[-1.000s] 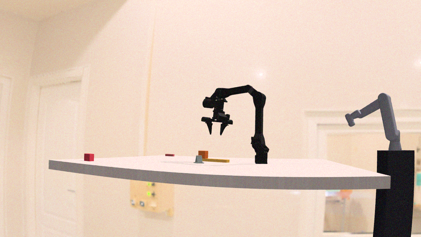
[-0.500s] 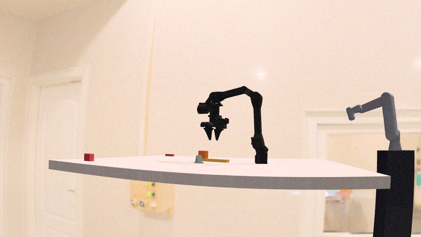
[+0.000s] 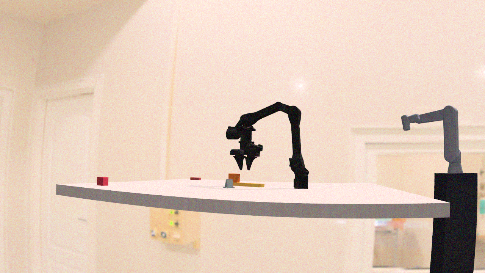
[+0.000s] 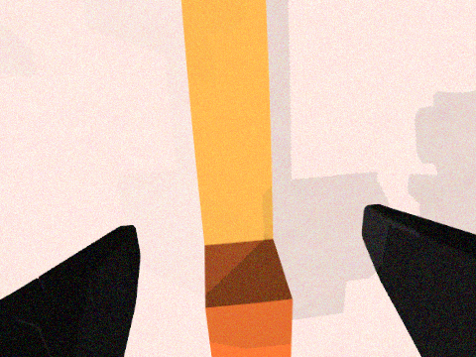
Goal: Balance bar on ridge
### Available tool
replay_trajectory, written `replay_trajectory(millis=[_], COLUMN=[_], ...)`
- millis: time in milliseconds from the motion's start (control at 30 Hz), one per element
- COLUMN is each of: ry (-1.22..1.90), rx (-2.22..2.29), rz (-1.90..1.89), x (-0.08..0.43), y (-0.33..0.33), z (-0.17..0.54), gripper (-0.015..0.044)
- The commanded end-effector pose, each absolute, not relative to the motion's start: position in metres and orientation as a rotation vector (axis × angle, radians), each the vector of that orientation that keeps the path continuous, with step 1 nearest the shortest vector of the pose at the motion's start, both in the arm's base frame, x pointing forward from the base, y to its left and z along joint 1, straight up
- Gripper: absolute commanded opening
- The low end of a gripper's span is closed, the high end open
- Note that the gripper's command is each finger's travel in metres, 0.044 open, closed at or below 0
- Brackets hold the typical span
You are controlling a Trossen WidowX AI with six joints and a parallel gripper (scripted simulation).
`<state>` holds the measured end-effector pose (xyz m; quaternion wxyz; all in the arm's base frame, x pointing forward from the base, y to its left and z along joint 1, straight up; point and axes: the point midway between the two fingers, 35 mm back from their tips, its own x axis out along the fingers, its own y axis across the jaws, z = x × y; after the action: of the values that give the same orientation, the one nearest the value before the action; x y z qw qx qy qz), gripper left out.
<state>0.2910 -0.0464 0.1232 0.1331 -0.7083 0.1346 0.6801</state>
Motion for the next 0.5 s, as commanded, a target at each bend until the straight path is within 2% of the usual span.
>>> replay_trajectory(millis=[0, 467], ry=[0.382, 0.382], rx=[-2.045, -2.045], rz=[1.986, 1.987], x=[0.289, 0.287], y=[-0.045, -0.045], z=[0.091, 0.068], gripper=[0.0315, 0.0315])
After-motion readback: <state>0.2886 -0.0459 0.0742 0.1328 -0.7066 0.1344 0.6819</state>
